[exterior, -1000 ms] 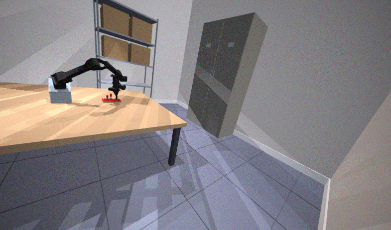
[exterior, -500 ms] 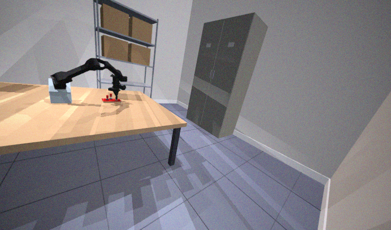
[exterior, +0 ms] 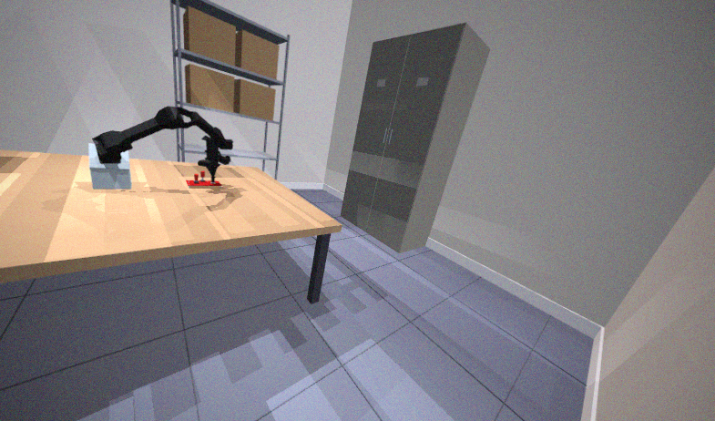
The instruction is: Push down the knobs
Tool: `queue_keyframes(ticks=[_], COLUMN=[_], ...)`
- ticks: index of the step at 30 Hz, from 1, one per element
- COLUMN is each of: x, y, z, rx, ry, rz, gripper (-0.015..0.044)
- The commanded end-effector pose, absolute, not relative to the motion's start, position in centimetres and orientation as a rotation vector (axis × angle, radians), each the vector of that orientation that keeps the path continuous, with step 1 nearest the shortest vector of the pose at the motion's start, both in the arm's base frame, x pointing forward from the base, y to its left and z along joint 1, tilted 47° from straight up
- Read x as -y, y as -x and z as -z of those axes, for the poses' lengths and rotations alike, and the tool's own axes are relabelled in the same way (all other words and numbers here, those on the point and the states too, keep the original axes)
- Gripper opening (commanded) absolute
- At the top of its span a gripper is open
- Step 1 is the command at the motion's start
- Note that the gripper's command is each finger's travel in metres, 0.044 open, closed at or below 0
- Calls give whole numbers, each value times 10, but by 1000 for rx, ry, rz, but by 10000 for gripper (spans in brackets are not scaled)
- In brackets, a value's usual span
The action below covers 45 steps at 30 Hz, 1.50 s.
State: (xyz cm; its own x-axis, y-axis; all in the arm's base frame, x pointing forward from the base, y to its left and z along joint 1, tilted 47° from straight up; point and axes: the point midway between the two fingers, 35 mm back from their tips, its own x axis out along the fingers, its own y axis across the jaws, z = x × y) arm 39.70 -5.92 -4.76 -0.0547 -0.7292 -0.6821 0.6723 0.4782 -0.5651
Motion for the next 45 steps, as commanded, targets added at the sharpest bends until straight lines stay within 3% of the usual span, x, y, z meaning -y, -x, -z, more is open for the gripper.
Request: queue_keyframes(ticks=[1,17,27,34,42,45], x=[66,48,48,21,12,13], y=[-397,-399,-392,-320,-227,-219], z=[51,34,36,26,17,16], rx=[-1156,-1156,-1158,-1173,-1169,-1165], ry=[42,41,48,40,44,45], rz=[1172,1172,1169,1160,1169,1171], gripper=[0,0,263,440,440,440])
